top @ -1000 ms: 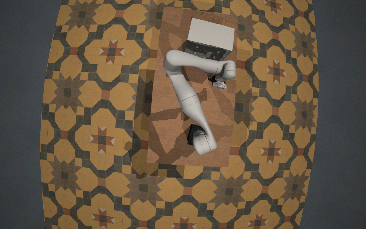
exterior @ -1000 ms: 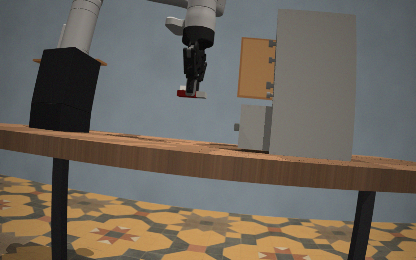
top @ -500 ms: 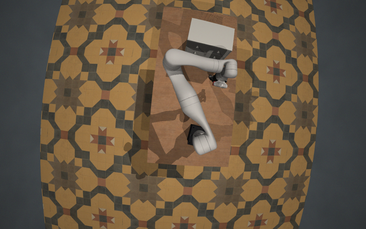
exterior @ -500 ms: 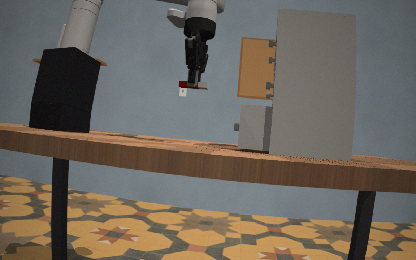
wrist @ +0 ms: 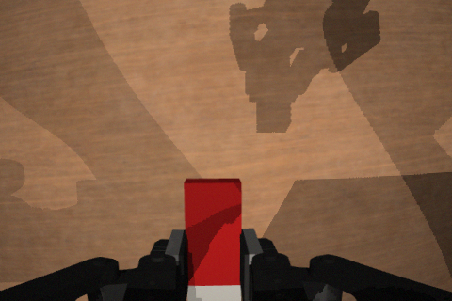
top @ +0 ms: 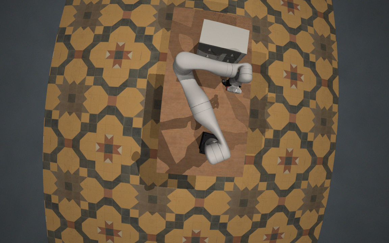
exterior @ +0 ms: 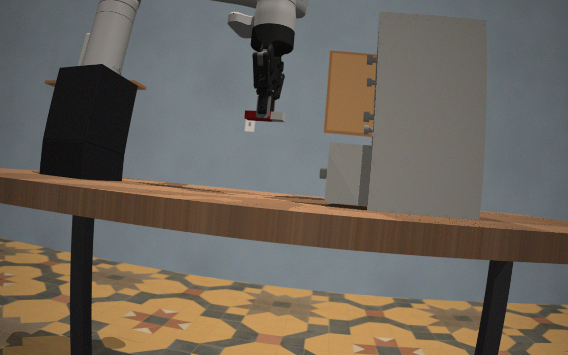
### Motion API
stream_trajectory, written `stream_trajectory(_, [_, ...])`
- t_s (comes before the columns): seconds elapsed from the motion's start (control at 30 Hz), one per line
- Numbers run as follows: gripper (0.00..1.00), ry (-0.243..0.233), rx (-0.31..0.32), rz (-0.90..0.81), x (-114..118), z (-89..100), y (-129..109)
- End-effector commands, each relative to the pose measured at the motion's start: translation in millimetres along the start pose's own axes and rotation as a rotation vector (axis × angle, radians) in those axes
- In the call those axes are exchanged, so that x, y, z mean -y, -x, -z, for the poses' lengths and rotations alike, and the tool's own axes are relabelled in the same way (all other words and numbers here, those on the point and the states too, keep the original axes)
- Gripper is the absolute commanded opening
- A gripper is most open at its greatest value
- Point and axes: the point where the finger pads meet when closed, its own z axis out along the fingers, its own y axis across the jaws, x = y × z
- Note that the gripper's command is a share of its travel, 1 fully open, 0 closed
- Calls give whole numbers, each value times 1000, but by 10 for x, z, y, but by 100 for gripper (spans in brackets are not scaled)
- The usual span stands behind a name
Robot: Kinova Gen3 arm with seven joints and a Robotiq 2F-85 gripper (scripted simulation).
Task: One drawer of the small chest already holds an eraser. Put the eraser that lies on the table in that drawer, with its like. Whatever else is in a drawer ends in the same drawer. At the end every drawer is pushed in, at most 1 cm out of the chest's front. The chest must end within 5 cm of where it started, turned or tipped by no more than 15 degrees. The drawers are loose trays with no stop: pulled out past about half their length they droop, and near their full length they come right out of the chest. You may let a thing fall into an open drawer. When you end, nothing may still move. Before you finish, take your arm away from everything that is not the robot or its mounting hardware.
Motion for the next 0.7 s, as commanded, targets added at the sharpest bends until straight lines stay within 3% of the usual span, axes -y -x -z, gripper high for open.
stream_trajectory(0.0, [19, 0, 3, -1, 0, 6, 3])
stream_trajectory(0.67, [19, 1, 32, 0, -1, 4, 1])
